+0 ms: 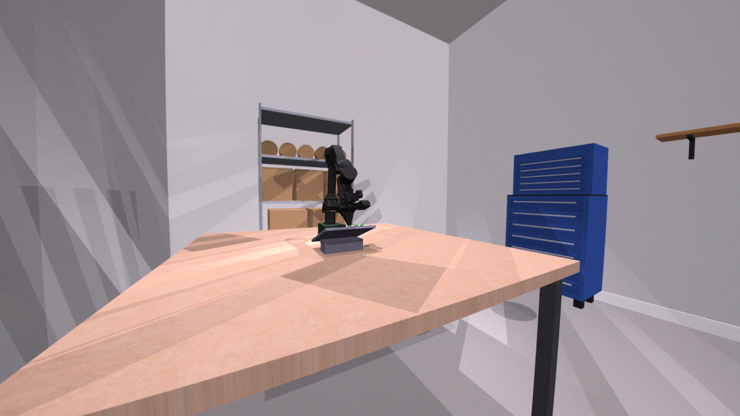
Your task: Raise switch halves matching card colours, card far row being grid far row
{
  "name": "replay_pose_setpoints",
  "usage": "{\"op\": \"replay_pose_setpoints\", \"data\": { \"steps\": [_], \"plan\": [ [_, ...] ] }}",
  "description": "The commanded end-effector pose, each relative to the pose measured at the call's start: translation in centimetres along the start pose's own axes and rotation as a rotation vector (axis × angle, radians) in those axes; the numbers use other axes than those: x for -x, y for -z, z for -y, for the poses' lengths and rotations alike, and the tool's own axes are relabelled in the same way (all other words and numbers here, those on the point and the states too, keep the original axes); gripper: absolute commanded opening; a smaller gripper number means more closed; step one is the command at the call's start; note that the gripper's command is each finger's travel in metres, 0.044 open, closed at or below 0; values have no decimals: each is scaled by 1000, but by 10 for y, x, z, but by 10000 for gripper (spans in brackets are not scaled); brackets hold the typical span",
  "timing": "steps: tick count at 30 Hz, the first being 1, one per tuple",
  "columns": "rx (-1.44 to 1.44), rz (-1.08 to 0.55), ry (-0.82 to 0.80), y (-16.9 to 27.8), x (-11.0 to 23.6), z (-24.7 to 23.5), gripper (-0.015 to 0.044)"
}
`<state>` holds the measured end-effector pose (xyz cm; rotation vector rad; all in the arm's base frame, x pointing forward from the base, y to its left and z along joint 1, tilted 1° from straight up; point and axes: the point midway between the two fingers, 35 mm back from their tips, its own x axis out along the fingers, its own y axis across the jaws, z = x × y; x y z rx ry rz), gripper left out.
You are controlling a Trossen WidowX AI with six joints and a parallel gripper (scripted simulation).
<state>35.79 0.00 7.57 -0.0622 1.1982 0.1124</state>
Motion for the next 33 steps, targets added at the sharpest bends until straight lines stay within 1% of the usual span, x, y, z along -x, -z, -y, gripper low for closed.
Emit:
{"op": "replay_pose_setpoints", "data": {
  "steps": [1, 14, 16, 19, 20, 24, 26, 33],
  "plan": [
    [-2, -2, 0, 1, -1, 0, 0],
    [-2, -1, 0, 1, -3, 0, 0],
    [0, 4, 0, 0, 8, 0, 0],
    [-2, 19, 0, 2, 51, 0, 0],
    [-2, 22, 0, 3, 59, 0, 0],
    [-3, 22, 0, 5, 62, -1, 0],
    [-8, 22, -7, 18, 63, -6, 0],
    [-7, 15, -7, 95, 60, -26, 0]
  ]
}}
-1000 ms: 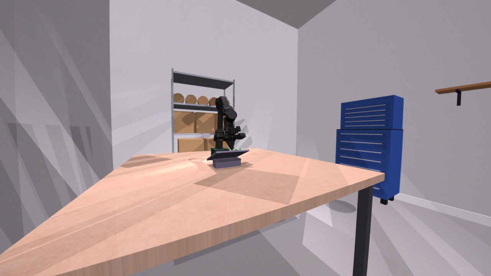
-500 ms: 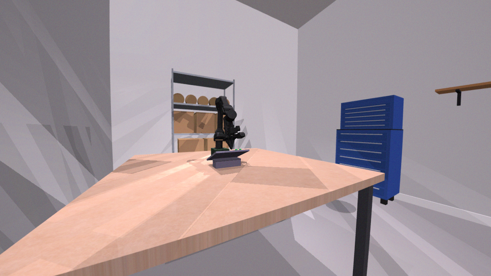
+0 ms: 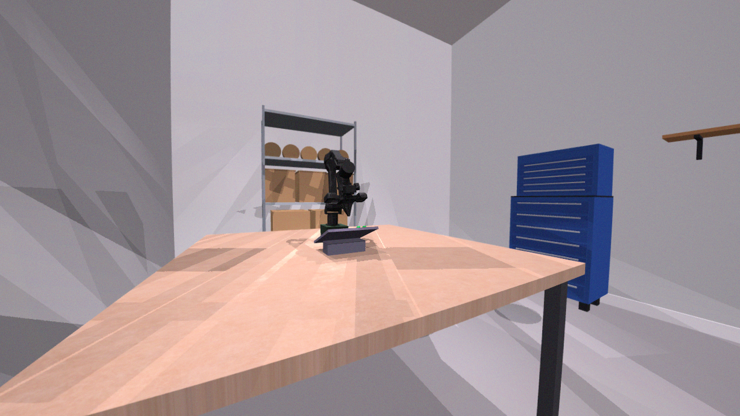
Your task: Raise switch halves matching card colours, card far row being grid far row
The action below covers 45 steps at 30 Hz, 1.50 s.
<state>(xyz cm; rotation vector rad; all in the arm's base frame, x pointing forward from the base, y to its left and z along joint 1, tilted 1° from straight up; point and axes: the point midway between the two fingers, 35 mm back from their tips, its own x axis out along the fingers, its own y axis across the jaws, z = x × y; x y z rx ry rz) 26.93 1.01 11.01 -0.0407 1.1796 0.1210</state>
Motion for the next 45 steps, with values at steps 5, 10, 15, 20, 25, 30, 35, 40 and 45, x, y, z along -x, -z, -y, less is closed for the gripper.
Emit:
{"op": "replay_pose_setpoints", "data": {
  "steps": [5, 10, 15, 20, 25, 30, 35, 40, 45],
  "plan": [
    [8, -4, 15, 34, -7, -5, 0],
    [9, 21, 15, 35, -39, -5, 0],
    [9, 21, 15, 35, -42, -5, 0],
    [8, 21, 15, 35, -49, -5, 0],
    [8, 21, 15, 35, -54, -5, 0],
    [8, 22, 15, 35, -62, -4, 0],
    [8, 22, 15, 35, -63, -4, 0],
    [8, 22, 15, 35, -63, -4, 0],
    [8, 22, 15, 35, -63, -4, 0]
  ]
}}
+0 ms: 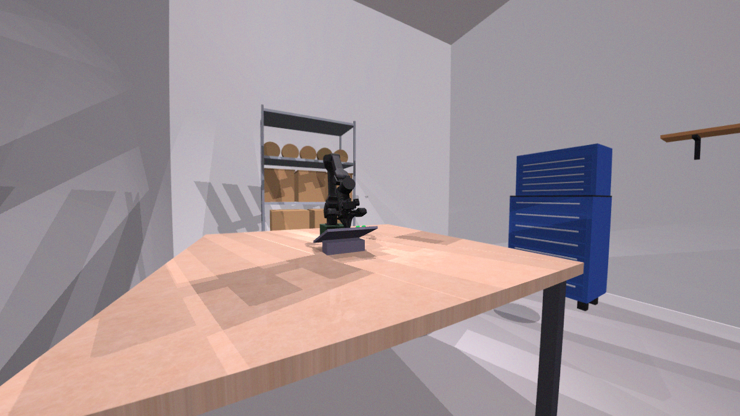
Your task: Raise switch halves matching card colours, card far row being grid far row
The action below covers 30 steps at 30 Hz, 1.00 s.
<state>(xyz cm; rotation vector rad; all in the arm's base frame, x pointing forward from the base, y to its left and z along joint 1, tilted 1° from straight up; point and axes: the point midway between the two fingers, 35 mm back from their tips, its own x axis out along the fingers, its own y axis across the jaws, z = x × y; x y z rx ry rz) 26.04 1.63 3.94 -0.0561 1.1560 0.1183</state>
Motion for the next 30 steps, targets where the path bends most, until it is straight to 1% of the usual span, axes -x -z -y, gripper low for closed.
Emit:
{"op": "replay_pose_setpoints", "data": {
  "steps": [1, 30],
  "plan": [
    [-3, -1, 4, 0, 0, 0, 0],
    [-3, -1, 4, 1, -3, 0, 0]
  ]
}}
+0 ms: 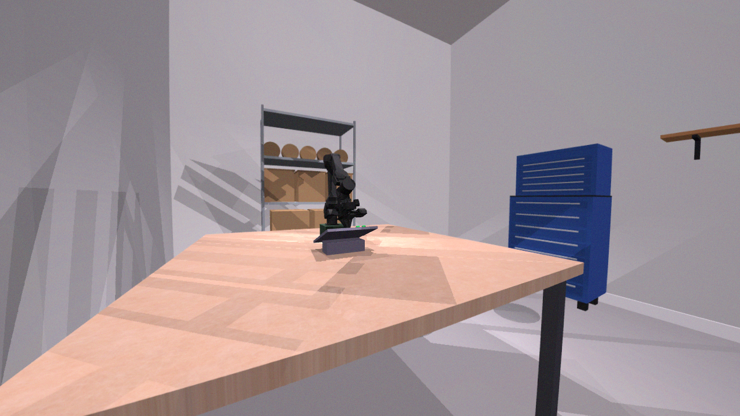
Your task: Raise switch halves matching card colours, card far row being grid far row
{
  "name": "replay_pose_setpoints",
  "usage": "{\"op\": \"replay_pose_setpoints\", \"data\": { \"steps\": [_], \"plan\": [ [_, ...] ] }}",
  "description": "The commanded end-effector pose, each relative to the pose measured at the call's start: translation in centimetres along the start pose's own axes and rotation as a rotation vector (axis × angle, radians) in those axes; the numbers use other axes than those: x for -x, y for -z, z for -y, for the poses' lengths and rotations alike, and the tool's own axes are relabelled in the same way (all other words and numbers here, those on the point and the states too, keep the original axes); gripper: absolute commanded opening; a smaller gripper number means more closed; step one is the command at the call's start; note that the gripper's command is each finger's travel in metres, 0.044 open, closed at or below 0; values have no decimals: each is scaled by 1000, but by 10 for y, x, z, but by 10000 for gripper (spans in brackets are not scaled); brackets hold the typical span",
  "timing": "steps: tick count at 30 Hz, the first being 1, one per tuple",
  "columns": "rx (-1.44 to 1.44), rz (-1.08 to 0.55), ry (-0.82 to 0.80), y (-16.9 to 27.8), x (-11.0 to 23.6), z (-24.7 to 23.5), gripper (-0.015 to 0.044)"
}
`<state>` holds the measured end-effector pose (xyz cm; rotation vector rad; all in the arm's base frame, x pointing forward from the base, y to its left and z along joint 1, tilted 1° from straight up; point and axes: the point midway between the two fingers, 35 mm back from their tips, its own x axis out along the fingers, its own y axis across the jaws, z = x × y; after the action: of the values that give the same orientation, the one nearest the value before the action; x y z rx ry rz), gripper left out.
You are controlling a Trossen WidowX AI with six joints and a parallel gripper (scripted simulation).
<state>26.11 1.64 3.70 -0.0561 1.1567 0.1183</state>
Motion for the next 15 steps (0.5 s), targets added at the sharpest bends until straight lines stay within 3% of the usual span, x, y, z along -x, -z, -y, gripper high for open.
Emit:
{"op": "replay_pose_setpoints", "data": {
  "steps": [1, 15],
  "plan": [
    [-3, 0, 4, 0, -1, 0, 0],
    [-3, 0, 4, 0, -3, 0, 0]
  ]
}}
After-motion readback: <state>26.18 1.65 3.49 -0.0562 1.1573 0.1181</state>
